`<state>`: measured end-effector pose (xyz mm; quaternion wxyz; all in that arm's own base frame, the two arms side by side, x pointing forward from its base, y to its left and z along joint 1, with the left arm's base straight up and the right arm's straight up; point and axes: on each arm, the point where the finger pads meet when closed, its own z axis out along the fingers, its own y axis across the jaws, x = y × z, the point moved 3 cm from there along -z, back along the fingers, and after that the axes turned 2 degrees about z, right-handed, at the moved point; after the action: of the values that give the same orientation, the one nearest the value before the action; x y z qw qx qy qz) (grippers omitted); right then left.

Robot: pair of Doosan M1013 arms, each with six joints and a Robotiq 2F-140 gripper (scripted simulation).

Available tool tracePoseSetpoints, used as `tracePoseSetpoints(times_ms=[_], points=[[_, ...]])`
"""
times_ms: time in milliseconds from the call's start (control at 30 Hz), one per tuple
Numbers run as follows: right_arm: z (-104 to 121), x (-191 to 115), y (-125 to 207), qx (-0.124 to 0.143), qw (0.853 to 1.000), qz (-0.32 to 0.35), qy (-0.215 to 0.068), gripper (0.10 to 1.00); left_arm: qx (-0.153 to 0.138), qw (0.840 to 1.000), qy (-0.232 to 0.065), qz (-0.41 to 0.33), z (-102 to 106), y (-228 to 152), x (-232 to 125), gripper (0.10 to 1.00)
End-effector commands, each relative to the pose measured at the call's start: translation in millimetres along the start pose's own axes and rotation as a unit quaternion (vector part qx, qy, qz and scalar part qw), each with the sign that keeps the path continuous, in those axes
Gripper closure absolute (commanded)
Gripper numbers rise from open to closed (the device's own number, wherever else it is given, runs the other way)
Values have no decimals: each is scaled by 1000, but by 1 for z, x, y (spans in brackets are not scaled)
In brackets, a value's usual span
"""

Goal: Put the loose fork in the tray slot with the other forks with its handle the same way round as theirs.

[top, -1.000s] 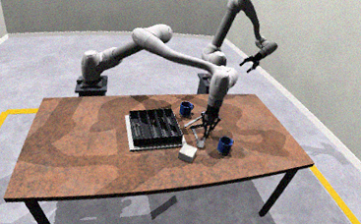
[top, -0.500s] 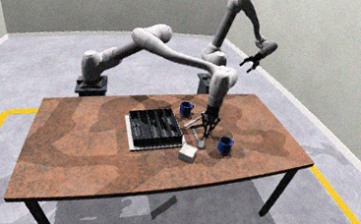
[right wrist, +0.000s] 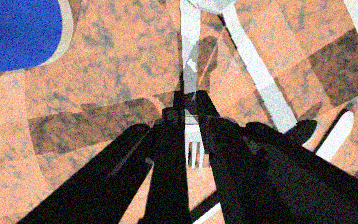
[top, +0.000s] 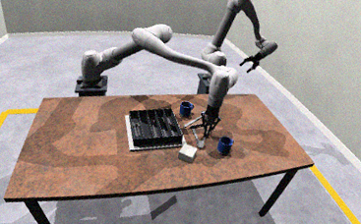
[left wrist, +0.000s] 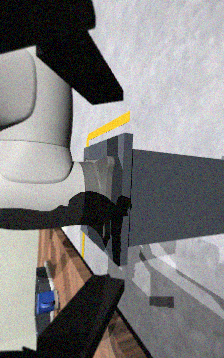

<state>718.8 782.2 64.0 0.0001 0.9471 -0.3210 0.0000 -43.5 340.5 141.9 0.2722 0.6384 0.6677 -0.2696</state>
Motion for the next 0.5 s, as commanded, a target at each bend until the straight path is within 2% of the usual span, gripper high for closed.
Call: tracePoseSetpoints(times_ms=[0,467], points=[[-2,0,0,1,1000,0,0,980,0,1000,0,0,0,0,0,98],[-4,0,0,1,1000,0,0,980,0,1000,0,0,0,0,0,98]])
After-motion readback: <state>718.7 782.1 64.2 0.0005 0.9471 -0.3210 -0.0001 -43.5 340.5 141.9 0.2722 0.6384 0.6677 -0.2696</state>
